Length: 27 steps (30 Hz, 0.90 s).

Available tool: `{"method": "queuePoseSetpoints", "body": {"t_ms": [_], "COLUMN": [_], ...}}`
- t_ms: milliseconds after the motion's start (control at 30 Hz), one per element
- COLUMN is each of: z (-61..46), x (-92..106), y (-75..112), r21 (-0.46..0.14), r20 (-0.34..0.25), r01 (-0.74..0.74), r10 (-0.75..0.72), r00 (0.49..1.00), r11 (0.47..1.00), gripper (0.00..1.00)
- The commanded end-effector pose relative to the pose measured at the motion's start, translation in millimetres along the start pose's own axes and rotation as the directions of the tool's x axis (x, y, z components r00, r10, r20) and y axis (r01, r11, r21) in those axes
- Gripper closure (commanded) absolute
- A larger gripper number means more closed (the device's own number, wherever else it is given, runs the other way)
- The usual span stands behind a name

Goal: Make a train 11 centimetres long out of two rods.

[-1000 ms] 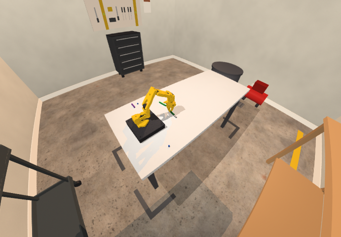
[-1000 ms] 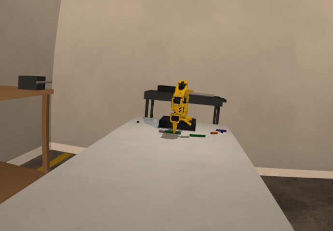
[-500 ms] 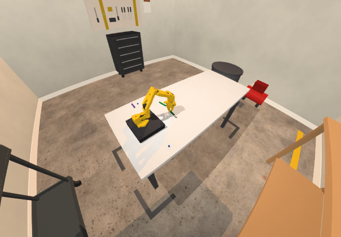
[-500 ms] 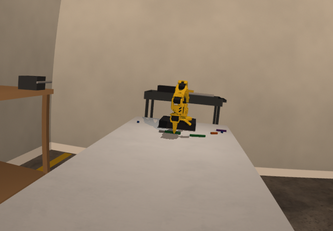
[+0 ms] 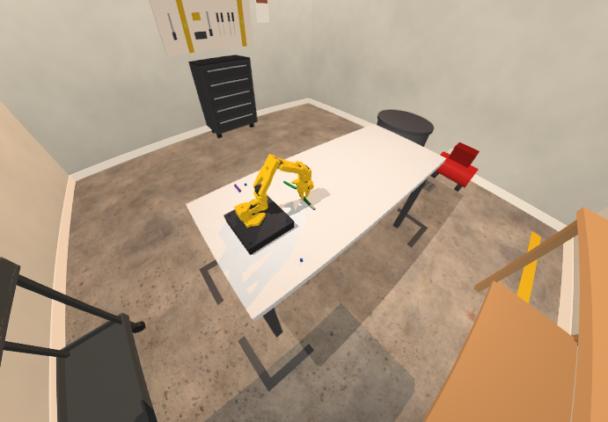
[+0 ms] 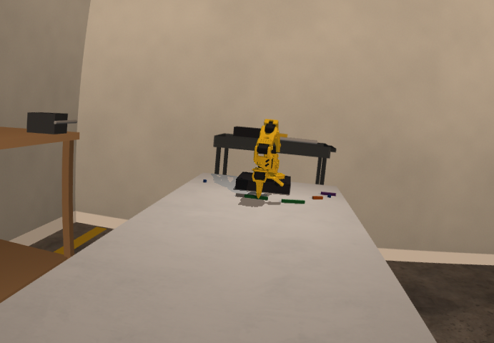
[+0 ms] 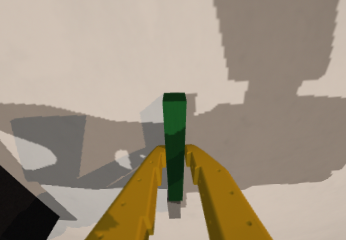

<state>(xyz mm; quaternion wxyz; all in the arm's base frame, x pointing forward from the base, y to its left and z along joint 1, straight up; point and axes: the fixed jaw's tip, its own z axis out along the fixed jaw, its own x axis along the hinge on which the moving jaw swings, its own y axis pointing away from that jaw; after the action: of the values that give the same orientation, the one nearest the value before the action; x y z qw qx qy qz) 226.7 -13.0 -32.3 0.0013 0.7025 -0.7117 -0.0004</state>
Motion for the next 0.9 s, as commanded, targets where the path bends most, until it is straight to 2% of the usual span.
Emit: {"method": "queuePoseSetpoints", "body": {"t_ms": [0,867], "z": [-0.6,-0.6], "x": [0.8,0.8], "y": [-0.6,-0.6], "r21": [-0.002,-0.002], "r20": [0.002,0.002], "r01": [0.005,0.005], "r10": [-0.005,-0.005], "r00": [1.000,1.000], "r11": [1.000,1.000], "gripper": [0.94,0.83]}}
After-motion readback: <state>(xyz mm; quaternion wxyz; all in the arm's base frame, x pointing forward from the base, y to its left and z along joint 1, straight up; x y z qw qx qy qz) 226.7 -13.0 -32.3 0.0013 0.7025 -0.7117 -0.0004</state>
